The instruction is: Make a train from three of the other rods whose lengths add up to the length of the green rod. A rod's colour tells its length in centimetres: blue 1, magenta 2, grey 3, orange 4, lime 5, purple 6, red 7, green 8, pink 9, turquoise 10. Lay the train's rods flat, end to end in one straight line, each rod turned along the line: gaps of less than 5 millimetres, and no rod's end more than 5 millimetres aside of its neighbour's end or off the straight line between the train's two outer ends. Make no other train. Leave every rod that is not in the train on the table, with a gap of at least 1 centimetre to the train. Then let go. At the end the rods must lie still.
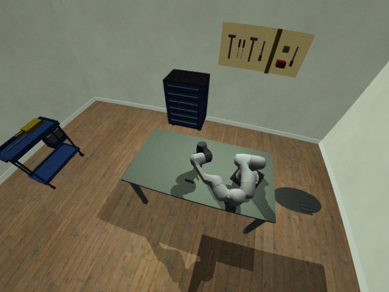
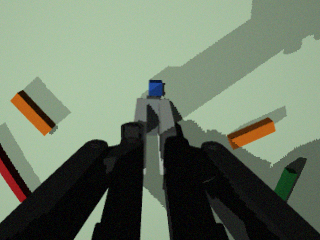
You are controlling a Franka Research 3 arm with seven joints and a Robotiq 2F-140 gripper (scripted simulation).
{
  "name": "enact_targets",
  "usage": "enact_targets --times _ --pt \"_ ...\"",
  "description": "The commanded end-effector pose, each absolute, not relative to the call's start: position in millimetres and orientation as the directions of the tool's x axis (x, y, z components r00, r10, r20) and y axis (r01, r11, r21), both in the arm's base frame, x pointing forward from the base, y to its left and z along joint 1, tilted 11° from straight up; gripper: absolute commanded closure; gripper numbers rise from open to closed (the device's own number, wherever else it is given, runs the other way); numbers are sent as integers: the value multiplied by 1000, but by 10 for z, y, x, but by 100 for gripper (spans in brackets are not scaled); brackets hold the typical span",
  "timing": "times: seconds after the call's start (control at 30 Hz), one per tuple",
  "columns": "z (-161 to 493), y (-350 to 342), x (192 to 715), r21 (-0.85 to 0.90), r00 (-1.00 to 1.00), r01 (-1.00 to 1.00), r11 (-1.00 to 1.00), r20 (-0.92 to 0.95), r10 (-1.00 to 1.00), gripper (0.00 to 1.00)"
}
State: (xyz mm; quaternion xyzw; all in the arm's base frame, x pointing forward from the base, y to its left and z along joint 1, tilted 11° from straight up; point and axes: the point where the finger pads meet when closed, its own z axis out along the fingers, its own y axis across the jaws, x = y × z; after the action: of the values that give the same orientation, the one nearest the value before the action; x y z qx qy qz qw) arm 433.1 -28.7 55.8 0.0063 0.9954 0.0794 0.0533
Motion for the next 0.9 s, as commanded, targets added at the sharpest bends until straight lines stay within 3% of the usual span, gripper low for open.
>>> enact_targets --times 0.0,0.7,0.87 --pt "556 -286 4343 156 -994 6 988 -107 23 97" --pt "556 -286 4343 156 -994 6 988 -107 23 97" --pt "556 -286 4343 156 -994 6 988 -107 23 92"
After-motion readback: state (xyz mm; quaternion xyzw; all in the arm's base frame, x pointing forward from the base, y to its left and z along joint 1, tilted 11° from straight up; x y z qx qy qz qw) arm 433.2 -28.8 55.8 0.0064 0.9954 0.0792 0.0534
